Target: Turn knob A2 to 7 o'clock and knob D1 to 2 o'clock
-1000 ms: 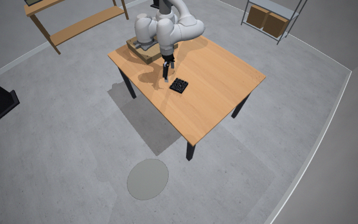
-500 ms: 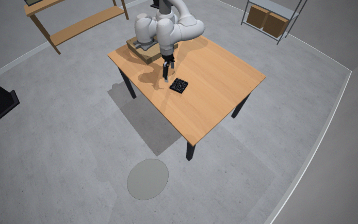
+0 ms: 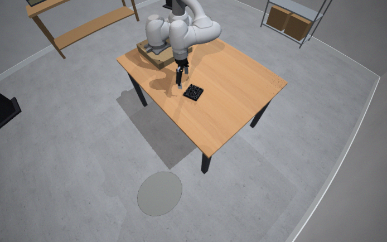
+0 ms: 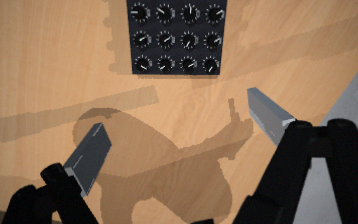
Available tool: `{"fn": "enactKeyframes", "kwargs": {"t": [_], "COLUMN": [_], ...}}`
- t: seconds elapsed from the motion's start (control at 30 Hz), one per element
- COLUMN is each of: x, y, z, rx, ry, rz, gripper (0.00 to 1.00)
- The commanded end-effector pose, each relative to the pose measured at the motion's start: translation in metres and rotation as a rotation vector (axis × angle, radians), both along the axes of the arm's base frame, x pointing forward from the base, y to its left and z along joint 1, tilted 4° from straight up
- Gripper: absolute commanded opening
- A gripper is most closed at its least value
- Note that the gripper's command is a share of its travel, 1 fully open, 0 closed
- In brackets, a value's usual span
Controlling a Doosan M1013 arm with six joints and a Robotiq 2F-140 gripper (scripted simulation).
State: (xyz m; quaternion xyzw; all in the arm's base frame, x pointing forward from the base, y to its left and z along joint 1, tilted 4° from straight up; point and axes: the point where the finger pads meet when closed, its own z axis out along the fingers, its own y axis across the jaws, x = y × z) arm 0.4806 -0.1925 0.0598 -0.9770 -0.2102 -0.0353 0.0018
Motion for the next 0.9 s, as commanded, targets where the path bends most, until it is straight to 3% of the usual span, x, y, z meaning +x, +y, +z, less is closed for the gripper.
{"fn": "enactKeyframes", "kwargs": {"t": [0.0, 0.53, 0.67, 0.83, 0.87], "x": [0.0, 0.004, 0.039, 0.057, 0.057], "y": [0.0, 0.003, 0.032, 0.049, 0.049], "z": [0.0, 0.002, 0.017, 0.025, 0.025], "rx": [0.0, 0.001, 0.014, 0.02, 0.02], "ry": [0.0, 0.0, 0.004, 0.005, 0.005], "rz": [0.0, -0.018, -0.198, -0.291, -0.291], "gripper": [1.0, 1.0, 1.0, 1.0, 0.12]}}
